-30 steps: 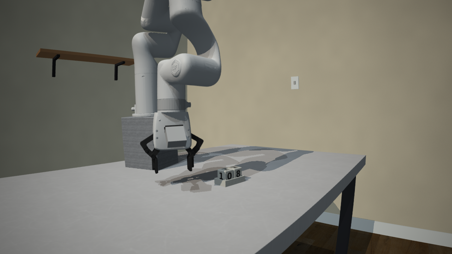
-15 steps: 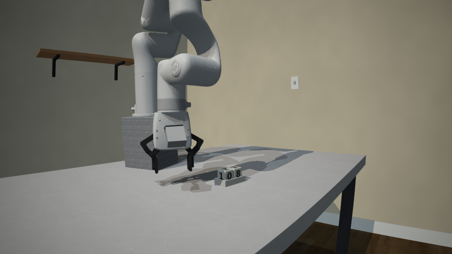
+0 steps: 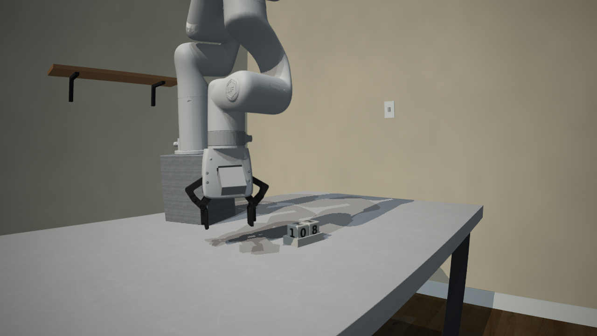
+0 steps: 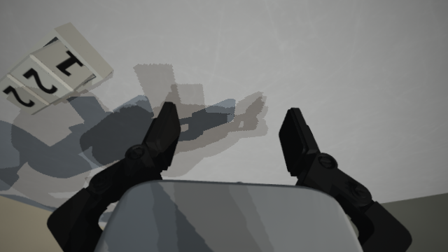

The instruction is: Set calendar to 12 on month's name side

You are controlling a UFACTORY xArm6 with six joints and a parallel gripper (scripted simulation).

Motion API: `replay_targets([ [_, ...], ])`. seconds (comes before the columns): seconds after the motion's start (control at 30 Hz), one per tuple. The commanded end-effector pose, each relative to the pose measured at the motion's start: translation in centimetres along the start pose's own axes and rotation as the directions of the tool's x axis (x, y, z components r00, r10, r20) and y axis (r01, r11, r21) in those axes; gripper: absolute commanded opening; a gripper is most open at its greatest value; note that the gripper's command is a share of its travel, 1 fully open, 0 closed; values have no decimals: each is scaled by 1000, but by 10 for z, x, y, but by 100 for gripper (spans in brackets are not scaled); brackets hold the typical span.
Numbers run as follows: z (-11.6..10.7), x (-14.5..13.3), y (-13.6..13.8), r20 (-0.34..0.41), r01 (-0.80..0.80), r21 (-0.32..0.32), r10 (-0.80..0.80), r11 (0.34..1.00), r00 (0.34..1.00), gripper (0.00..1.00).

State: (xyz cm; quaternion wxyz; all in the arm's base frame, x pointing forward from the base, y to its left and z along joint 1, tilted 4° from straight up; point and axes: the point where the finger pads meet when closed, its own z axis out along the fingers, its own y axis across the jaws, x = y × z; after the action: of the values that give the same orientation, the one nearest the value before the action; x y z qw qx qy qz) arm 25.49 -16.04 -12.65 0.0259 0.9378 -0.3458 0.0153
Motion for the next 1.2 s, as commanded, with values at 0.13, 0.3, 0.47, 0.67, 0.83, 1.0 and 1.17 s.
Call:
replay_targets([
  [0.13,-1,1,0,-2,0,0,0,1000,1000,100],
  [0.3,-1,1,0,-2,0,0,0,1000,1000,100],
  [0.47,-1,1,0,-2,0,0,0,1000,1000,100],
  [0.67,-13,1,0,-2,0,0,0,1000,1000,100],
  [0.83,-27,1,0,-2,0,0,0,1000,1000,100],
  [1.0,-50,1,0,-2,0,0,0,1000,1000,100],
  [1.17,-60,1,0,-2,0,0,0,1000,1000,100],
])
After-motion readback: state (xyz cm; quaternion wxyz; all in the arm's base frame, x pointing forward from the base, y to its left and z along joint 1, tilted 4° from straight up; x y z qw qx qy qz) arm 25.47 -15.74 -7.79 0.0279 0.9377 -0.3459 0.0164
